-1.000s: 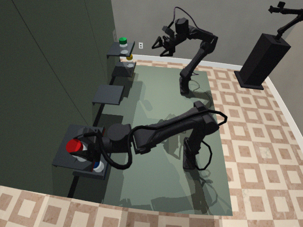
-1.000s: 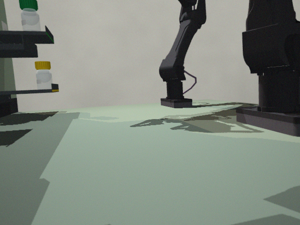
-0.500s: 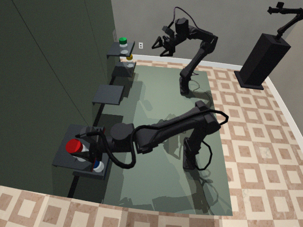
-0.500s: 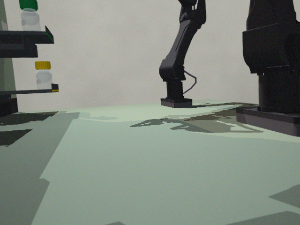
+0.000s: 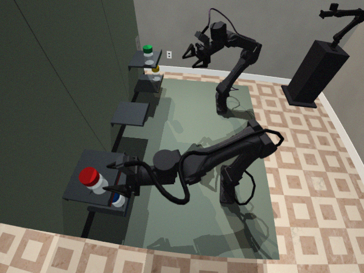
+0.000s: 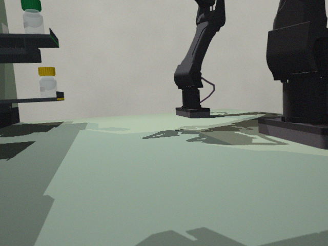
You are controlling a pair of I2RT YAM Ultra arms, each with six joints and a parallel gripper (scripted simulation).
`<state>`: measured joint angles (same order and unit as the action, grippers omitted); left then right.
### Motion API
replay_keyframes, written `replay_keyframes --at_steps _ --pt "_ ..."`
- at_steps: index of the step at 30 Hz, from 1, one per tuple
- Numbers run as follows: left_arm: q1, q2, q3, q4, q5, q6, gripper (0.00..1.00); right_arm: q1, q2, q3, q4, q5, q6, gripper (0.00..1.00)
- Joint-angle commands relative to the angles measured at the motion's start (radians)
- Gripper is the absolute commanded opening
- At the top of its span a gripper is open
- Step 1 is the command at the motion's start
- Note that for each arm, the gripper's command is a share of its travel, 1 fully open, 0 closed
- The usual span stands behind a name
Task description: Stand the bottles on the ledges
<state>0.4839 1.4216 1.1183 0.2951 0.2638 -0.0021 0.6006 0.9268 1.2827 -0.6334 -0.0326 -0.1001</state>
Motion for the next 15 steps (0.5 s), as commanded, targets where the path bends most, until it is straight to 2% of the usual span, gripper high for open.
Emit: replay_keyframes --at_steps 1,4,11,13,14,15 --pt "0.032 -0.138 -0.072 -0.02 0.043 -0.009 0.7 0.008 -0.008 0.027 -0.004 0.009 -0.001 0.87" --pt "0.056 -0.219 -0.124 -0.043 0.068 -0.001 0.7 0.008 -0.008 0.027 -0.004 0.009 -0.001 0.87" --pt "0.051 -0.204 -0.093 -0.031 0.064 0.007 0.7 0.008 -0.008 0.027 -0.004 0.009 -0.001 0.87" --pt "0.053 -0.214 -0.093 -0.069 0.076 0.005 0.93 0.008 -0.008 0.027 -0.004 0.009 -0.001 0.87" --pt "0.055 -0.222 -0.091 -0.091 0.078 0.004 1.0 0.008 -0.008 0.027 -0.004 0.009 -0.001 0.87" --pt "0.058 -0.23 -0.089 -0.122 0.082 0.003 1.0 0.008 -0.008 0.027 -0.004 0.009 -0.001 0.87"
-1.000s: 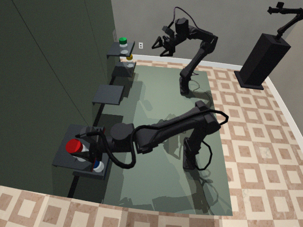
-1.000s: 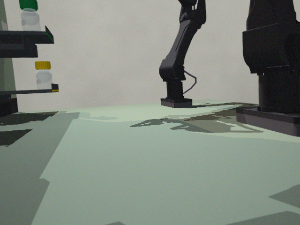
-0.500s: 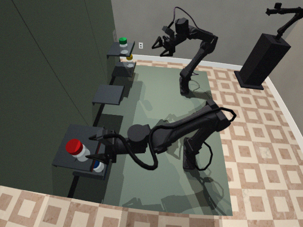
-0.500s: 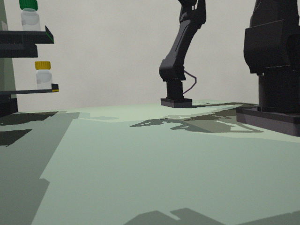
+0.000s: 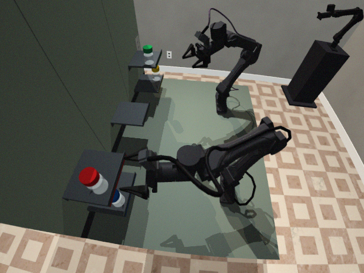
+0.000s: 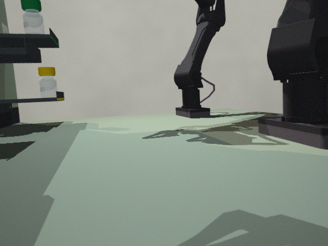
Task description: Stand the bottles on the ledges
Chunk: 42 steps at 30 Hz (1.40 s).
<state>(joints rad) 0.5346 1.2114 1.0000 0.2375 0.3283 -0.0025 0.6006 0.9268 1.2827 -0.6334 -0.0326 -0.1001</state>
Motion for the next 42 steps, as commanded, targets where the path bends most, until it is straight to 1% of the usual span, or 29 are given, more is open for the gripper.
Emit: replay_keyframes --at_steps 1,6,8,9,13,16,20,23,25,26,42 --pt "0.009 -0.026 0.033 -0.101 0.022 0.003 1.0 0.008 -0.008 0.027 -0.004 0.009 -0.001 0.87" --pt "0.027 -0.091 0.095 -0.353 0.056 -0.002 1.0 0.008 -0.008 0.027 -0.004 0.009 -0.001 0.87" --pt "0.027 -0.091 0.095 -0.353 0.056 -0.002 1.0 0.008 -0.008 0.027 -0.004 0.009 -0.001 0.87" --pt "0.036 -0.104 0.139 -0.447 0.068 0.004 1.0 0.008 -0.008 0.027 -0.004 0.009 -0.001 0.87" --pt "0.063 -0.146 0.256 -0.663 0.098 0.004 1.0 0.008 -0.008 0.027 -0.004 0.009 -0.001 0.87" --pt "0.085 -0.123 0.346 -0.784 0.12 0.015 1.0 0.008 -0.008 0.027 -0.004 0.009 -0.001 0.87" --pt "0.106 -0.103 0.449 -0.892 0.138 0.031 1.0 0.008 -0.008 0.027 -0.004 0.009 -0.001 0.87" --pt "0.115 -0.086 0.497 -0.93 0.144 0.041 1.0 0.008 -0.008 0.027 -0.004 0.009 -0.001 0.87" --pt "0.115 -0.086 0.497 -0.93 0.144 0.041 1.0 0.008 -0.008 0.027 -0.004 0.009 -0.001 0.87" --pt "0.117 -0.077 0.515 -0.928 0.145 0.047 1.0 0.008 -0.008 0.027 -0.004 0.009 -0.001 0.87" --pt "0.116 -0.083 0.523 -0.933 0.142 0.048 1.0 0.008 -0.008 0.027 -0.004 0.009 -0.001 0.87"
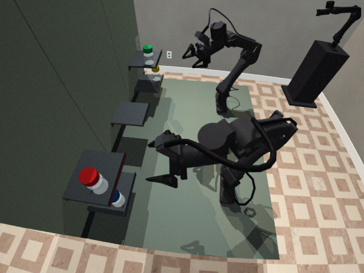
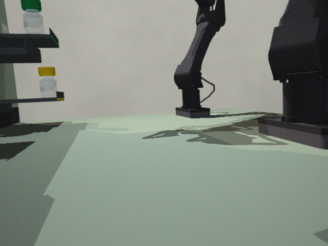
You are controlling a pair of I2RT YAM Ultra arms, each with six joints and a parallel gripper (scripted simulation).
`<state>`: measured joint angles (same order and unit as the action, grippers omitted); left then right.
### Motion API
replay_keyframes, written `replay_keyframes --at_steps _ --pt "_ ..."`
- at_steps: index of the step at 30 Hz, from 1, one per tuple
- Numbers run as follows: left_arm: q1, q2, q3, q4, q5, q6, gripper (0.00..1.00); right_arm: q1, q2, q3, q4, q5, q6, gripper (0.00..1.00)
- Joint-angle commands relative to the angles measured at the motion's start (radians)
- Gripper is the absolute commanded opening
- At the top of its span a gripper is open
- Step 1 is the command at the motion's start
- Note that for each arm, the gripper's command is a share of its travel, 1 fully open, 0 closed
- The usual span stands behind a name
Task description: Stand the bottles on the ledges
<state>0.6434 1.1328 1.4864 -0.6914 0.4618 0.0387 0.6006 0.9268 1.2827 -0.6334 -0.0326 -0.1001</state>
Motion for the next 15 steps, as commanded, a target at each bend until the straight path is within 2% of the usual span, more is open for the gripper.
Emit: replay_keyframes --at_steps 1,15 --pt "0.007 -0.004 0.036 -0.004 0.008 0.007 1.0 0.008 -0.008 0.027 -0.004 0.009 -0.001 0.87" --pt "0.002 -0.003 0.026 -0.005 0.002 0.002 1.0 0.008 -0.008 0.027 -0.004 0.009 -0.001 0.87"
